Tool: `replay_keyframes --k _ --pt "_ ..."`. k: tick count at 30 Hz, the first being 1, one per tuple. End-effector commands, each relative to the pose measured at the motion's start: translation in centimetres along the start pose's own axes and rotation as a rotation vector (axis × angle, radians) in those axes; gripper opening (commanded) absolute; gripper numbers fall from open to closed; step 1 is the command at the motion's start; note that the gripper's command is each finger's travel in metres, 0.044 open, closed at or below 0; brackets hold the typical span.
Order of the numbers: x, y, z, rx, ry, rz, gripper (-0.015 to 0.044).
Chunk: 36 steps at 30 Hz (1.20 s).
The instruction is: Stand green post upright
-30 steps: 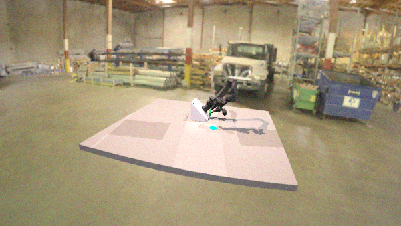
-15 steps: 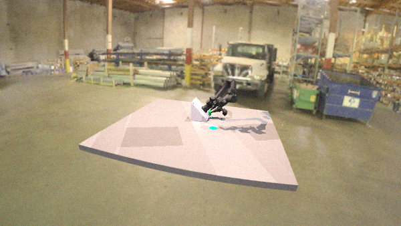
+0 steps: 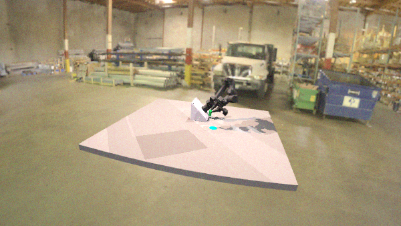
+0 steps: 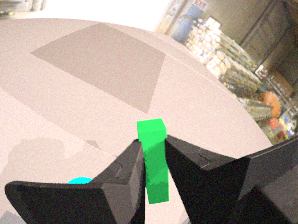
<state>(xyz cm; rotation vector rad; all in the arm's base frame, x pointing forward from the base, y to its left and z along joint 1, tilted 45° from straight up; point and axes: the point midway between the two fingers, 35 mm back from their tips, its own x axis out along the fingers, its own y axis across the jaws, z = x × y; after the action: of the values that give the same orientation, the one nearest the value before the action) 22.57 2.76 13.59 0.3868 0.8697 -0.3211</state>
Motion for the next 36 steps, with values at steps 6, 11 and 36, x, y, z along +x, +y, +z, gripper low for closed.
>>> replay_keyframes --k 6,11,36 --pt "-0.33 0.11 0.3 0.036 -0.067 0.018 0.0023" --pt "-0.45 0.16 0.38 0.054 -0.097 0.027 0.0023" --pt "-1.18 0.4 0.78 0.156 -0.242 0.086 0.0023"
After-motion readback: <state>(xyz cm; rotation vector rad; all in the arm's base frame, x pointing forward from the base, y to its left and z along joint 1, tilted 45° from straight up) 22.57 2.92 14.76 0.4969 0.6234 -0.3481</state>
